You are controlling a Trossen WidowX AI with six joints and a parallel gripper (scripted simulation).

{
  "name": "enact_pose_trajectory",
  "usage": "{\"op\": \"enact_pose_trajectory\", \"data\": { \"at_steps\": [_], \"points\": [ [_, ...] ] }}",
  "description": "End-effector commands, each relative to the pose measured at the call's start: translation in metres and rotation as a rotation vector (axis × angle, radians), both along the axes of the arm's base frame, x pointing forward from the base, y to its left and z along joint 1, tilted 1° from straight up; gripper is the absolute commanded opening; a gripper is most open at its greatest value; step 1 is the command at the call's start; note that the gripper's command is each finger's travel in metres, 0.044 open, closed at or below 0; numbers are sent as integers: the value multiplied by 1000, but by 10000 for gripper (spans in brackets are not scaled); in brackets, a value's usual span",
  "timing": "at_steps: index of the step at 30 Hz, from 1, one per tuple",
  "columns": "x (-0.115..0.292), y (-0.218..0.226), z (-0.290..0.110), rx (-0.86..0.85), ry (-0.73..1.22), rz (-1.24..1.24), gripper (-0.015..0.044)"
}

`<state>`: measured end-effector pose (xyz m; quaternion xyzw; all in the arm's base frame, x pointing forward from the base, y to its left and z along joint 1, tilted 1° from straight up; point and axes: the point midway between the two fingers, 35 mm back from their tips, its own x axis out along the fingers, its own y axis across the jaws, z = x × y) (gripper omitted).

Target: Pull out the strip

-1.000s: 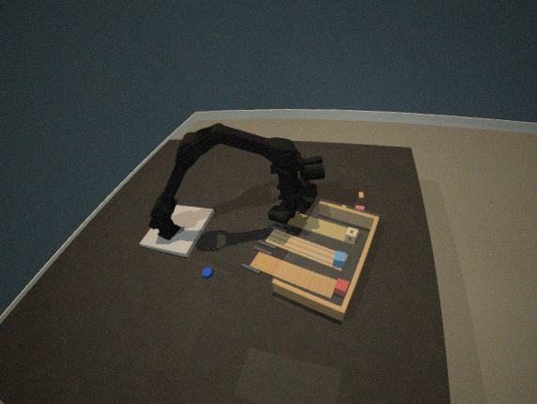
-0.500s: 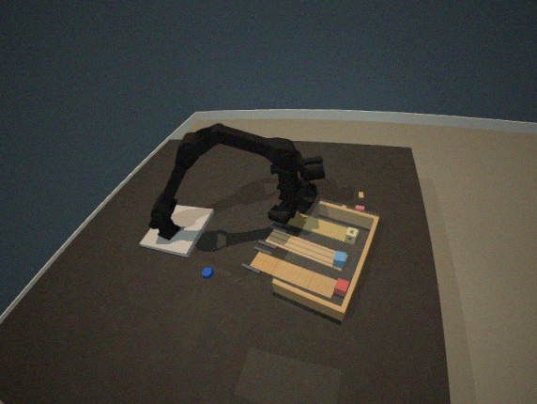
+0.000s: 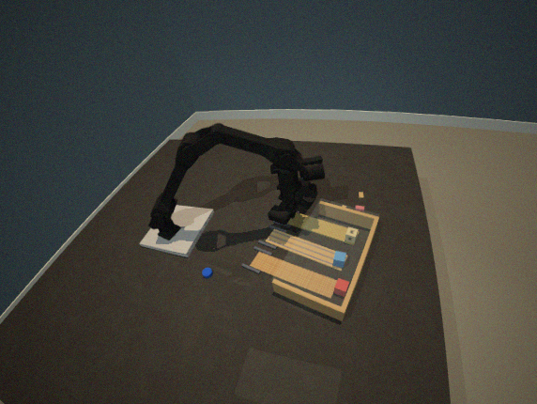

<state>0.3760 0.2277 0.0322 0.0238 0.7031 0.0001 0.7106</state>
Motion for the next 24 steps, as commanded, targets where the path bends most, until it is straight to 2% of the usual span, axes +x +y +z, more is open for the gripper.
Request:
{"op": "enact_pose_trajectory", "data": {
  "at_steps": [1, 13, 24],
  "points": [
    [1, 0, -2, 0, -2, -3, 0],
    [0, 0, -3, 0, -2, -3, 0],
    [-16, 1, -3, 0, -1, -3, 0]
  ]
}}
